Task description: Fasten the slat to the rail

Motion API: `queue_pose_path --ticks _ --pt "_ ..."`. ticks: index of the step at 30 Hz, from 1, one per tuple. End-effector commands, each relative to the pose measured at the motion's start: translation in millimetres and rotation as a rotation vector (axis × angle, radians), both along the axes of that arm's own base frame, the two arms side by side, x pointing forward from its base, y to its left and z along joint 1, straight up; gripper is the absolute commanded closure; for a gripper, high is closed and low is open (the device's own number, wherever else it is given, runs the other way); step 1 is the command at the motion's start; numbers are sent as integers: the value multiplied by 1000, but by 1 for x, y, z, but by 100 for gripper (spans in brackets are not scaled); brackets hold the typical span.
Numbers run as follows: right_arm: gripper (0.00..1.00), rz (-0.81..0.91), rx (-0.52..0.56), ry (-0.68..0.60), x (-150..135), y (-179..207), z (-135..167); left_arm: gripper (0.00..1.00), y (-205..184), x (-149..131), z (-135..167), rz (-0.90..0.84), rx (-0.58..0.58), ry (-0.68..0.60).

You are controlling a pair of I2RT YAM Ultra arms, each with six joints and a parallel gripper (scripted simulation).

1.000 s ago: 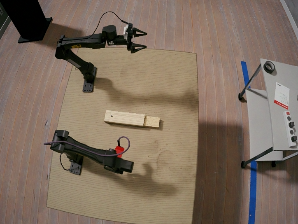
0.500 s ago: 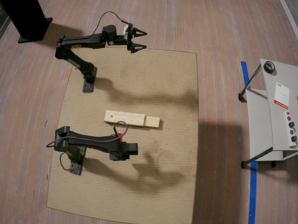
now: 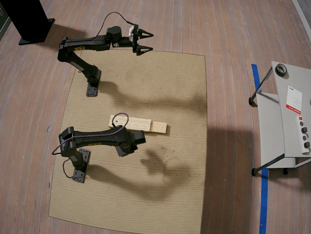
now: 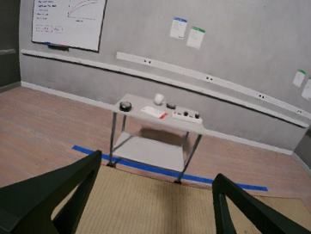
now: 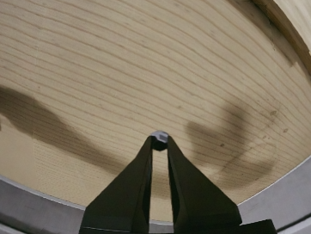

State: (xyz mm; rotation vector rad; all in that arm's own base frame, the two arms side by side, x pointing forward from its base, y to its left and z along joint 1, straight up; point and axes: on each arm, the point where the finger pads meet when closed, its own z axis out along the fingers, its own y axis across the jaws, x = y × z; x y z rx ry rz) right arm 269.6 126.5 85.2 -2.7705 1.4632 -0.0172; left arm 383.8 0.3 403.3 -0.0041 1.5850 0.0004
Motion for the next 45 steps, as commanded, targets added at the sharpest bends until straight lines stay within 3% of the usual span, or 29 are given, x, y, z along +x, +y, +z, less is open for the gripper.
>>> queue_pose_path --ticks 1,18,33,45 --pt "88 58 4 7 0 8 7 0 1 -3 9 -3 2 -27" --pt "88 416 2 7 -27 77 9 0 1 -3 9 -3 2 -27" --pt "88 757 0 6 -69 138 10 0 1 -3 9 -3 2 -27" --pt "88 923 -1 16 -96 164 7 0 1 -3 9 -3 2 -27"
